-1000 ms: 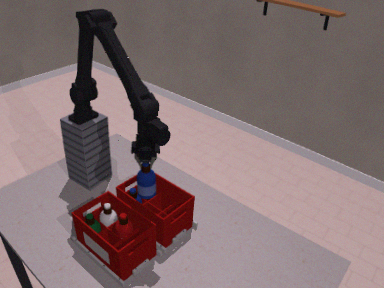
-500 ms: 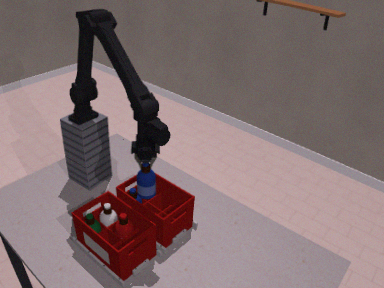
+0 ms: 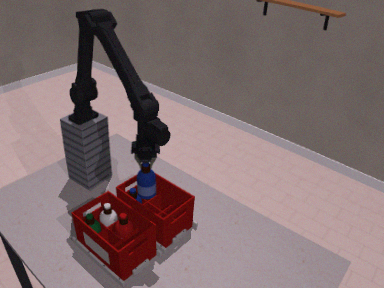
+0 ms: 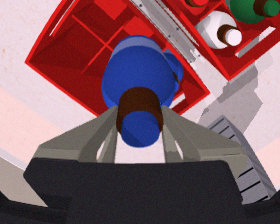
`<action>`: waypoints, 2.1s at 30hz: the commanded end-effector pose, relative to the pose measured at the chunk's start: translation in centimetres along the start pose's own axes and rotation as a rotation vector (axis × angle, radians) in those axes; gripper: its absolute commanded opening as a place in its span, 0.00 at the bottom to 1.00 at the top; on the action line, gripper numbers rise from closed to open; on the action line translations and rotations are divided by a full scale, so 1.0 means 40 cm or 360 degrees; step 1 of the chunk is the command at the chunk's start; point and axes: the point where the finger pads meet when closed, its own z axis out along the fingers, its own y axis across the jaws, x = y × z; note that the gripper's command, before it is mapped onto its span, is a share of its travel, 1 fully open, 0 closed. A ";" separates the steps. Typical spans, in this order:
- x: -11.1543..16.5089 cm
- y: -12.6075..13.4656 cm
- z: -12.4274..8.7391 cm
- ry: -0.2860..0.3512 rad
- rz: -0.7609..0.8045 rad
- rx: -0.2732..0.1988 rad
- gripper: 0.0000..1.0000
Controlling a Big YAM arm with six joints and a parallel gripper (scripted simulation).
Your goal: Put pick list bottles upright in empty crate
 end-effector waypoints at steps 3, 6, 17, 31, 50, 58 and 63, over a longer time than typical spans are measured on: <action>-0.058 0.035 -0.064 -0.0107 0.0026 -0.0084 0.00; -0.057 0.033 -0.062 -0.0105 0.0026 -0.0082 0.00; -0.050 0.028 -0.057 -0.0097 0.0026 -0.0076 0.00; -0.060 0.038 -0.067 -0.0110 0.0025 -0.0087 0.00; -0.064 0.043 -0.063 -0.0109 0.0025 -0.0086 0.00; -0.064 0.044 -0.049 -0.0101 0.0025 -0.0080 0.00; -0.050 0.033 -0.040 -0.0098 0.0025 -0.0077 0.00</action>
